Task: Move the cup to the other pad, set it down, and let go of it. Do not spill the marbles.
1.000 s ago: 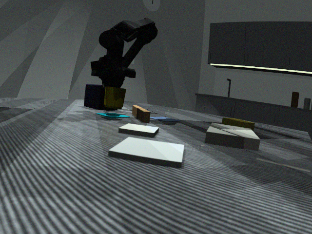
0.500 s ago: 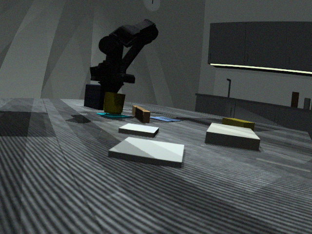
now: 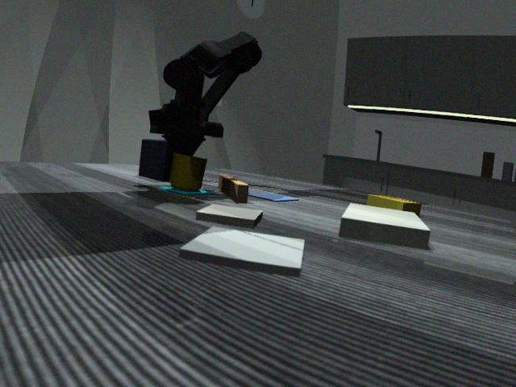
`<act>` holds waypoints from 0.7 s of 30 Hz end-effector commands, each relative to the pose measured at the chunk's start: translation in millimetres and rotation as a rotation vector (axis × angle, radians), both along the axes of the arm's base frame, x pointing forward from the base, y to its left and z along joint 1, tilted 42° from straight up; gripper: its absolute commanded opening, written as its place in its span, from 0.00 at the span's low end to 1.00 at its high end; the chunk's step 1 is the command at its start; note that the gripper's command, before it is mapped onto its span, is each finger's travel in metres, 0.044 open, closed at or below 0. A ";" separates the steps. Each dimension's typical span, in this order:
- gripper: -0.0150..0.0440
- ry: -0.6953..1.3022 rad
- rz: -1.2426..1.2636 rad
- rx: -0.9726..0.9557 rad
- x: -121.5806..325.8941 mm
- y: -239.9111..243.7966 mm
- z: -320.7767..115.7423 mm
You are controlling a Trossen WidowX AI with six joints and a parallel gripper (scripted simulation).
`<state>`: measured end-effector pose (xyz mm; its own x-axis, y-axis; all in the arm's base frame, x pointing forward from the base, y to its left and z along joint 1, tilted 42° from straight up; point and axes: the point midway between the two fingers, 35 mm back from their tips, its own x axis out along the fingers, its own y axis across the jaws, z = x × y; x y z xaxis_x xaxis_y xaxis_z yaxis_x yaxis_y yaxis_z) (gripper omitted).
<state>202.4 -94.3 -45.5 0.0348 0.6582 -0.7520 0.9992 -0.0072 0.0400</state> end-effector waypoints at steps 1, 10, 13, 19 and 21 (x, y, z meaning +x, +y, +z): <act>0.50 0.000 0.001 0.000 -0.1 -0.3 0.4; 0.50 0.000 0.000 0.000 0.0 -2.6 2.6; 0.50 0.000 0.000 0.000 0.1 -5.4 5.5; 0.50 0.001 -0.001 0.000 0.2 -11.0 11.5; 0.50 0.001 -0.001 0.000 0.1 -12.8 13.5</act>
<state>202.1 -102.1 -35.7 0.0323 0.6629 -0.7480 0.9993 -0.0089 0.0353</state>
